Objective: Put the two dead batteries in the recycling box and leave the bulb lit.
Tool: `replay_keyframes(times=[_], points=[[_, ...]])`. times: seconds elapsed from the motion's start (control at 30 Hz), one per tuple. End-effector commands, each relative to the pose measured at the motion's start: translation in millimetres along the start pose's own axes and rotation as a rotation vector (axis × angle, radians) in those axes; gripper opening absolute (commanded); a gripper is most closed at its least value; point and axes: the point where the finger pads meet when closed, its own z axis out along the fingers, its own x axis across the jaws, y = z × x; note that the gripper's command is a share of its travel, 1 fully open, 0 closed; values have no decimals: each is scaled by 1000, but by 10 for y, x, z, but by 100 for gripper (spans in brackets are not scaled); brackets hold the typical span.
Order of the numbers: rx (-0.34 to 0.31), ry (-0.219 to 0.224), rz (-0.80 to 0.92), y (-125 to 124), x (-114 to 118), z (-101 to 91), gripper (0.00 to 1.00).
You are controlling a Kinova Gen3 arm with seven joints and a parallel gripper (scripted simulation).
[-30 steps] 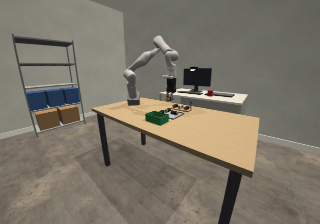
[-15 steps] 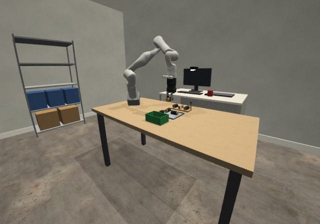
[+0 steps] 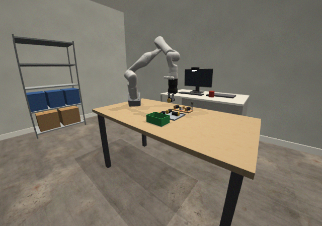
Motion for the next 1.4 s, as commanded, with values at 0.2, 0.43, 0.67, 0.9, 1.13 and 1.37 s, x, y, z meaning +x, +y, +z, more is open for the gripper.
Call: replay_keyframes(times=[0.2,0.43,0.67,0.9,1.13,1.37], points=[[2,-2,-6,227,24,-7,57],[2,-2,-6,634,79,-6,57],[2,-2,-6,1144,149,-5,57],[2,-2,-6,1512,198,-4,57],[2,-2,-6,1954,258,-3,57],[2,-2,-6,2179,289,-3,57]])
